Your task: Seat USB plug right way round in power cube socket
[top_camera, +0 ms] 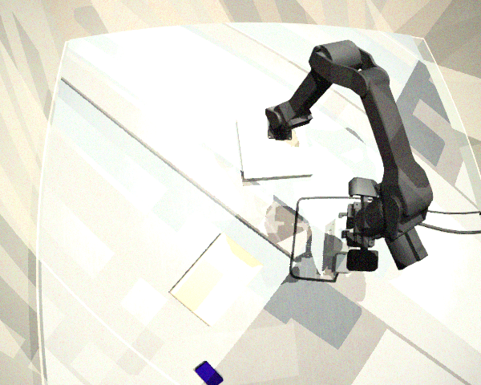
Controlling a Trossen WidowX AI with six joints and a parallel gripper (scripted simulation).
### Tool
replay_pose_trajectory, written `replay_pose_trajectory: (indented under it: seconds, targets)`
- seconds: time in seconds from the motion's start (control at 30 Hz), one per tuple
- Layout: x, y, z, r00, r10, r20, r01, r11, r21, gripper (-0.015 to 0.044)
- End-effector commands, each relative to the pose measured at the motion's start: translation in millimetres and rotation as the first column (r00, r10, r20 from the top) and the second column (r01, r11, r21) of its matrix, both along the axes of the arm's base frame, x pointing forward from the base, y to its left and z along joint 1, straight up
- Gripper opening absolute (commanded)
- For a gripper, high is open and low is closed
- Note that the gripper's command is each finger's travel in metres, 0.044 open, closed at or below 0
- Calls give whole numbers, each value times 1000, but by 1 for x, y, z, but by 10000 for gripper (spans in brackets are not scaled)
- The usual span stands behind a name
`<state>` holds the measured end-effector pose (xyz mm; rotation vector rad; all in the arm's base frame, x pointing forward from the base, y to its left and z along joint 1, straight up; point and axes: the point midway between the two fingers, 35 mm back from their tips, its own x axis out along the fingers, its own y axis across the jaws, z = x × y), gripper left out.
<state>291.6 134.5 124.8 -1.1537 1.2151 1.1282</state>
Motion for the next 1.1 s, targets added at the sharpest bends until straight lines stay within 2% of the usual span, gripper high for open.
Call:
replay_pose_trajectory:
  seconds: [0.0,1.07]
  targets:
    - [0,0,0,1000,0,0,0,1000,0,7]
    - [0,0,10,1000,0,-1,0,1000,0,0]
